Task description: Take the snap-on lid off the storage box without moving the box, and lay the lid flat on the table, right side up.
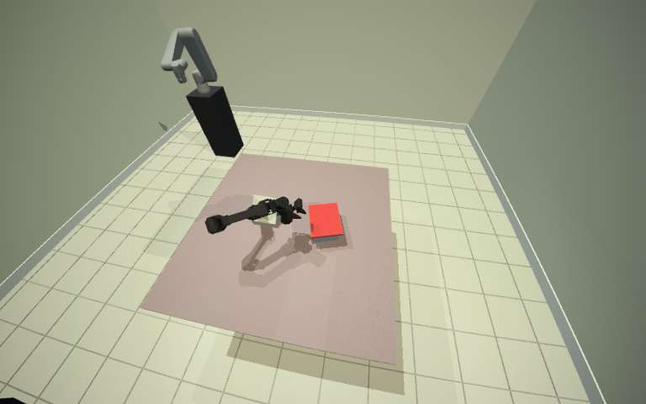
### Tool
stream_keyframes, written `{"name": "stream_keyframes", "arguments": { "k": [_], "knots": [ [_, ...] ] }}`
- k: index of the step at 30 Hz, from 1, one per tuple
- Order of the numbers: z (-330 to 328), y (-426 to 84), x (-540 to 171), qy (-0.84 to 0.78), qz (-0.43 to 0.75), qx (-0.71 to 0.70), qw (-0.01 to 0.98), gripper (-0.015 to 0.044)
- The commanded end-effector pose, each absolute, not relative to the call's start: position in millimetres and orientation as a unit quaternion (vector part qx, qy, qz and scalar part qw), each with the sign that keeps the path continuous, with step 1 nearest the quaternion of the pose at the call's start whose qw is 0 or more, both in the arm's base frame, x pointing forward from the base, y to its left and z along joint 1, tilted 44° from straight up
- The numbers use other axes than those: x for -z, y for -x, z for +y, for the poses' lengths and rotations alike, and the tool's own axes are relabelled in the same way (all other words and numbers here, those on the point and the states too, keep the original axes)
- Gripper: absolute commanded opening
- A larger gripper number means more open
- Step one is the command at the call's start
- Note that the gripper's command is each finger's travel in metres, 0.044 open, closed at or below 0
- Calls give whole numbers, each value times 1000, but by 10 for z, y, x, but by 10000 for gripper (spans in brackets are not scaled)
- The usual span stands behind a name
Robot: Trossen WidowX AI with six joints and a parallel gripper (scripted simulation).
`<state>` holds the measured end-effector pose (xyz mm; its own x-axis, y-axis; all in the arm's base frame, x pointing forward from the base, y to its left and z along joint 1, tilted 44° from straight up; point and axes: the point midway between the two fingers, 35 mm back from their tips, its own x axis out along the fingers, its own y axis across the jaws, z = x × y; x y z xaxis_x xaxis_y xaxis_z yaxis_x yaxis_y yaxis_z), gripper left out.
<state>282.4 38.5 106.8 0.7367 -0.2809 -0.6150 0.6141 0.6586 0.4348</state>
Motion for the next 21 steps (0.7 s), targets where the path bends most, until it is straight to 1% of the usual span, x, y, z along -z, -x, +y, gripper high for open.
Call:
{"name": "stream_keyframes", "arguments": {
  "k": [1, 21],
  "knots": [
    [235, -2792, -908, -319, 259, 256, 875, 235],
    [184, -3002, -763, -319, 259, 256, 875, 235]
  ]
}}
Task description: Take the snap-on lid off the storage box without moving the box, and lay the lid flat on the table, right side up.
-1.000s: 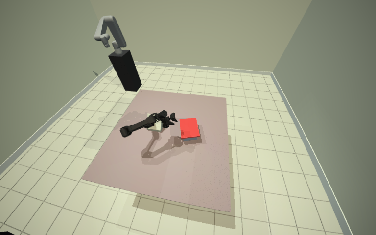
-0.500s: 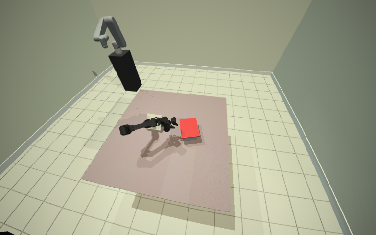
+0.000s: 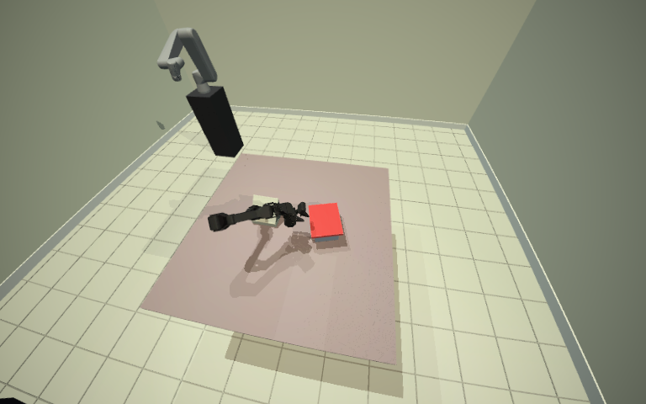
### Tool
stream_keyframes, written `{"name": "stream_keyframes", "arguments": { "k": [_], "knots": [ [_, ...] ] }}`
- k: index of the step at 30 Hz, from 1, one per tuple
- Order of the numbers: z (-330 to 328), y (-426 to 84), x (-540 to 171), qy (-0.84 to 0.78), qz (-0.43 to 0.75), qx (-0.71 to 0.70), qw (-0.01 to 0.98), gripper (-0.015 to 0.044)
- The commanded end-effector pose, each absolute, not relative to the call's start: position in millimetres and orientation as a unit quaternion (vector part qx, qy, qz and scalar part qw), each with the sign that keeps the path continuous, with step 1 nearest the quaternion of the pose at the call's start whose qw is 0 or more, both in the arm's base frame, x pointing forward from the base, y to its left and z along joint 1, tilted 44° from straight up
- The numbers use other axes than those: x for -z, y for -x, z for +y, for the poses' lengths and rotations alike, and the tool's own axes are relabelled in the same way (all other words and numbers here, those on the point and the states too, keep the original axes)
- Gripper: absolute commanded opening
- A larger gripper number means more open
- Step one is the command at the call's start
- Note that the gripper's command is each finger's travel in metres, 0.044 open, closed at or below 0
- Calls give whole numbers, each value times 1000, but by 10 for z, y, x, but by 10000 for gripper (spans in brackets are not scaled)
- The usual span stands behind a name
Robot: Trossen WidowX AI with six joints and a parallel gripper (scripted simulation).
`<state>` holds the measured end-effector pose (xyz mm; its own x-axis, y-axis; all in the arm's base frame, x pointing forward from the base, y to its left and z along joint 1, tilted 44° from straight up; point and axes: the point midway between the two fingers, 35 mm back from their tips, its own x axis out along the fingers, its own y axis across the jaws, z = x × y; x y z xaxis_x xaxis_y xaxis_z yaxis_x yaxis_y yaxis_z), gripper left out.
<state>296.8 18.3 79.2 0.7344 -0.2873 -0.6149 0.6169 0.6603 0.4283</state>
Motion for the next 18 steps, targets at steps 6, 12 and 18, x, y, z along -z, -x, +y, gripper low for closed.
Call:
{"name": "stream_keyframes", "arguments": {
  "k": [6, 12, 18],
  "knots": [
    [157, -3074, -706, -319, 259, 256, 875, 235],
    [127, -3144, -645, -319, 259, 256, 875, 235],
    [93, -3210, -583, -319, 258, 256, 875, 235]
  ]
}}
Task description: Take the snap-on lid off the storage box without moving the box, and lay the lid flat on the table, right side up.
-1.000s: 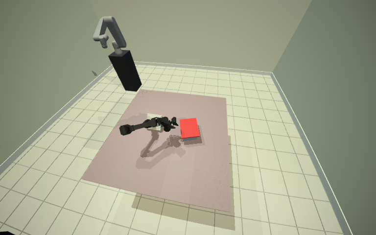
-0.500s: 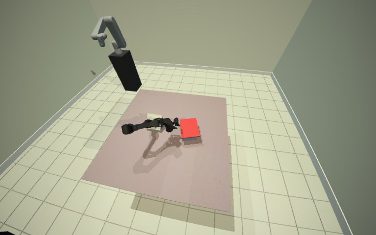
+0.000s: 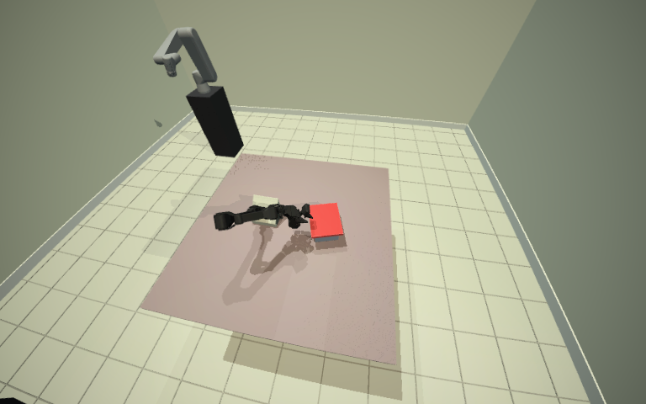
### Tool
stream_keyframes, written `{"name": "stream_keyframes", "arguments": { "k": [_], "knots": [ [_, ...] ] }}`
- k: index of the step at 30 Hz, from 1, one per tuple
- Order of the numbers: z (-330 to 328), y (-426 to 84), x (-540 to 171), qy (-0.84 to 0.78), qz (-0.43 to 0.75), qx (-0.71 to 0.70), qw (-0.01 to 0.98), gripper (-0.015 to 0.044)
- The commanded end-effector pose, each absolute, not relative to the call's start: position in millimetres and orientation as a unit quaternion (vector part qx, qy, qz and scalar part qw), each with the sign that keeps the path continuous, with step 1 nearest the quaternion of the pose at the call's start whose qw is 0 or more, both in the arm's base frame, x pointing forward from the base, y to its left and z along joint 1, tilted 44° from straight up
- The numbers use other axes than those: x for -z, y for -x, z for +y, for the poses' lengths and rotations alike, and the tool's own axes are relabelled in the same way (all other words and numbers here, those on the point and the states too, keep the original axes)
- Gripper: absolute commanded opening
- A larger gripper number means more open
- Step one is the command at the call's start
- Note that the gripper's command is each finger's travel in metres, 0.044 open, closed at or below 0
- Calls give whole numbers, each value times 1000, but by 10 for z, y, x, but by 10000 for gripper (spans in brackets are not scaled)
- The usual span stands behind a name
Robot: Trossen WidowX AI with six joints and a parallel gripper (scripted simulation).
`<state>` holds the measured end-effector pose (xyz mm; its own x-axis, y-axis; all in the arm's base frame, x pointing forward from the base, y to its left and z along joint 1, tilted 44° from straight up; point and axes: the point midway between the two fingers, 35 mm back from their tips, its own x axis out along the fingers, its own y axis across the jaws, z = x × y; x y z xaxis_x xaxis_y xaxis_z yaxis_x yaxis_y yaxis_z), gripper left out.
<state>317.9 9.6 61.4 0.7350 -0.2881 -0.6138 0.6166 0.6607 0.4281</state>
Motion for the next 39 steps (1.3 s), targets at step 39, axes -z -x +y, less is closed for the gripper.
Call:
{"name": "stream_keyframes", "arguments": {
  "k": [39],
  "knots": [
    [40, -3303, -494, -319, 257, 257, 875, 0]
  ]
}}
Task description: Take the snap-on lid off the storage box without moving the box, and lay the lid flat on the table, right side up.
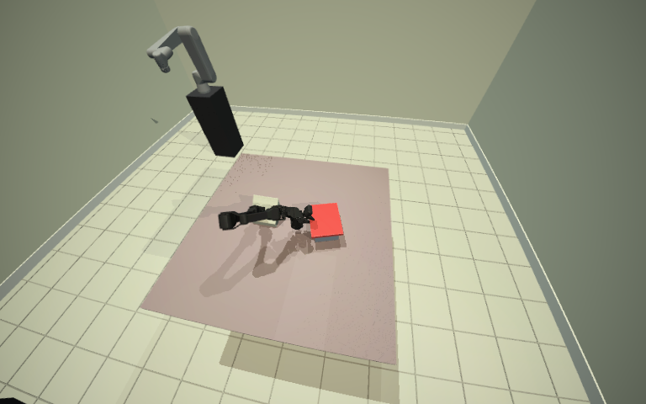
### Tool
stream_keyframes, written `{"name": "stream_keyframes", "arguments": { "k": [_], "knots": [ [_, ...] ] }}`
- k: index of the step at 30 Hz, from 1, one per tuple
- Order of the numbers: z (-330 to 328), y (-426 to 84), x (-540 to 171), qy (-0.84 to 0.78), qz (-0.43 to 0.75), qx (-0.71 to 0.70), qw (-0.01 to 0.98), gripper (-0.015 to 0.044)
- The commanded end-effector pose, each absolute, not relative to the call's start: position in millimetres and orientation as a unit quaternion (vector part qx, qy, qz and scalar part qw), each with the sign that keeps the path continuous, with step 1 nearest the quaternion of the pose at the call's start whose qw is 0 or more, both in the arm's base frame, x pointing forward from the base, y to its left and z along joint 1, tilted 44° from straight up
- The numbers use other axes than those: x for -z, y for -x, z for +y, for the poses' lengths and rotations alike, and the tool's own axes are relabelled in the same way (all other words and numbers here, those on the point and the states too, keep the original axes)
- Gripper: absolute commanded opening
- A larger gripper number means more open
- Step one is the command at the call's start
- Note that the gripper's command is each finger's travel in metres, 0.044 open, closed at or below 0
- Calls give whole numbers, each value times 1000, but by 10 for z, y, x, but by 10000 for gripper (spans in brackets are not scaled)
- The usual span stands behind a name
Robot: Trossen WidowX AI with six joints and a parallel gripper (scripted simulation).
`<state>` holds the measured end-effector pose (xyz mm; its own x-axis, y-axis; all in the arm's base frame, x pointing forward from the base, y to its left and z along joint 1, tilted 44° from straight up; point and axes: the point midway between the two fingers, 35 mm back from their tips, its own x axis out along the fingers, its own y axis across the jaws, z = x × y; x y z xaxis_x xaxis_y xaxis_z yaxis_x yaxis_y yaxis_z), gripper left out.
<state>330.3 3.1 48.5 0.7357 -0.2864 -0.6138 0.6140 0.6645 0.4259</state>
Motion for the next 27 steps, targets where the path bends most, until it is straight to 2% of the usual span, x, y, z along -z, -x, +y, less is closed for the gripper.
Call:
{"name": "stream_keyframes", "arguments": {
  "k": [1, 27],
  "knots": [
    [42, -3303, -495, -319, 257, 257, 875, 0],
    [77, -3293, -534, -320, 257, 257, 875, 0]
  ]
}}
